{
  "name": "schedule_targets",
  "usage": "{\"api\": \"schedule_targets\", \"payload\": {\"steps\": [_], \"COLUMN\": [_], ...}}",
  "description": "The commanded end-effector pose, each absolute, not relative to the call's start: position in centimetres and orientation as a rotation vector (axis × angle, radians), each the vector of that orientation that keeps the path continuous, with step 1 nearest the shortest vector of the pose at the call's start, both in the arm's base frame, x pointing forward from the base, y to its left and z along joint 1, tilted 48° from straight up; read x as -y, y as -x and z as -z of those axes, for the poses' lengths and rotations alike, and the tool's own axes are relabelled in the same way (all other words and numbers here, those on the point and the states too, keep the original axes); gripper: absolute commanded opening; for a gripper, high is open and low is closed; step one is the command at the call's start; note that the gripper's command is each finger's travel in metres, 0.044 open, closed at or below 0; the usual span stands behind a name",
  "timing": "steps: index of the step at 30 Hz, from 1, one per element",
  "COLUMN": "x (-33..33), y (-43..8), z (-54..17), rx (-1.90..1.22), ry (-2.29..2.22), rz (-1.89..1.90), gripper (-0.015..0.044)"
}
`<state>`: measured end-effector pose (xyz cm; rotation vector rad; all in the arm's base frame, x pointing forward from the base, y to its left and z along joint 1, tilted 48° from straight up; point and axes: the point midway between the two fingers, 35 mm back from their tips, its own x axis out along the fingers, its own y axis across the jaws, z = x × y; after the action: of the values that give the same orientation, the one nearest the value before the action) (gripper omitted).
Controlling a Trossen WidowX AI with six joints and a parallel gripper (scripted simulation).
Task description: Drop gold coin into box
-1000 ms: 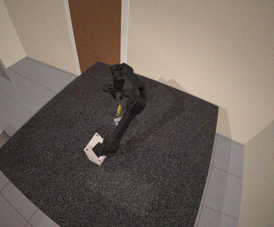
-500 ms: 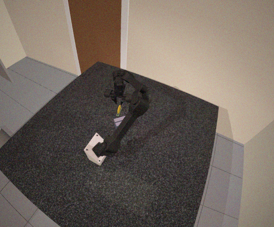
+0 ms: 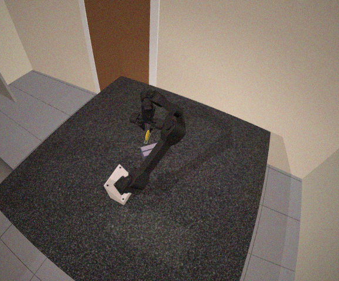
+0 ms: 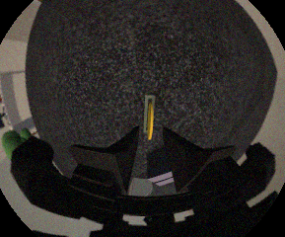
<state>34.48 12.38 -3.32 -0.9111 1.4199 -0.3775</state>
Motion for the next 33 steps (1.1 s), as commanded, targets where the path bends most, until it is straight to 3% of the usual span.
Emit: {"api": "schedule_targets", "payload": {"steps": [1, 31, 33], "x": [-11.8, -8.3, -8.3], "y": [-34.4, -35.1, -35.1], "z": [3.9, 6.9, 6.9], "rx": [-1.423, -1.422, -1.422], "ry": [0.923, 0.926, 0.926], "rz": [0.378, 0.382, 0.382], "gripper": [0.0161, 0.0161, 0.0108]}}
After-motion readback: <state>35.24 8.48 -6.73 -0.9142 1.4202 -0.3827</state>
